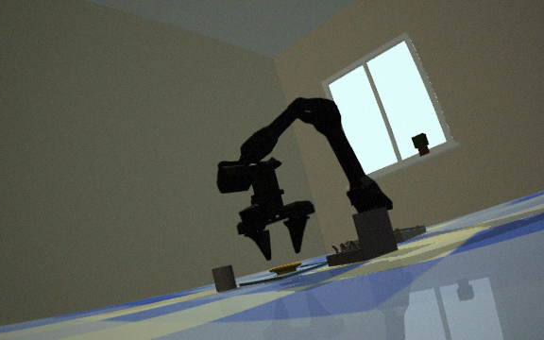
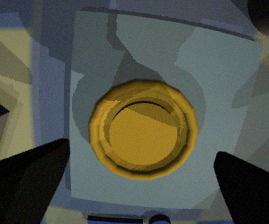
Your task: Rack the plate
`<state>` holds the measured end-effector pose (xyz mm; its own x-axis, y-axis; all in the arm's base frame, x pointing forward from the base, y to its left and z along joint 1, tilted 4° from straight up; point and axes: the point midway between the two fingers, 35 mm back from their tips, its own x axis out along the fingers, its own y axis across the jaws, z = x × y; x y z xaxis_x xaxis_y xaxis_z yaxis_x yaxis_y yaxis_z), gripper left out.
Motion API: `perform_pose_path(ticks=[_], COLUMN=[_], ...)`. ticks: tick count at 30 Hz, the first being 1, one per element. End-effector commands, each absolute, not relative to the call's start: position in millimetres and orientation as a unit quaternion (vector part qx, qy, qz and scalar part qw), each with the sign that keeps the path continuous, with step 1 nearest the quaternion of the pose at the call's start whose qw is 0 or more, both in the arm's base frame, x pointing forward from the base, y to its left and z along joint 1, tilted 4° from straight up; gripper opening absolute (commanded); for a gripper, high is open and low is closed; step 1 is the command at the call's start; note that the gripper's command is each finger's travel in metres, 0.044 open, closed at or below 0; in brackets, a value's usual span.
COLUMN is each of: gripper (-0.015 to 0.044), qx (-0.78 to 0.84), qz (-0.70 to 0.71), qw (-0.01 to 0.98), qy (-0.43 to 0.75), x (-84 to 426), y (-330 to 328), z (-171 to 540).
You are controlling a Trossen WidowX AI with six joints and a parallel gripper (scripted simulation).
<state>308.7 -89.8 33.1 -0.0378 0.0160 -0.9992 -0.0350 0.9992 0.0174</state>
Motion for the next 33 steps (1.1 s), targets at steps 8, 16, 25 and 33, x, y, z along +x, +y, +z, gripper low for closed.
perform_pose_path(ticks=[8,16,25,33], gripper=[0.0400,0.0400,0.0391,0.0358], qx=[-0.006,-0.006,-0.006,-0.006], qz=[0.016,0.016,0.016,0.016], qw=[0.693,0.693,0.693,0.693], qy=[0.721,0.721,0.721,0.721], x=[309,308,308,308], y=[-90,-89,-89,-89], z=[16,3,-1,-1])
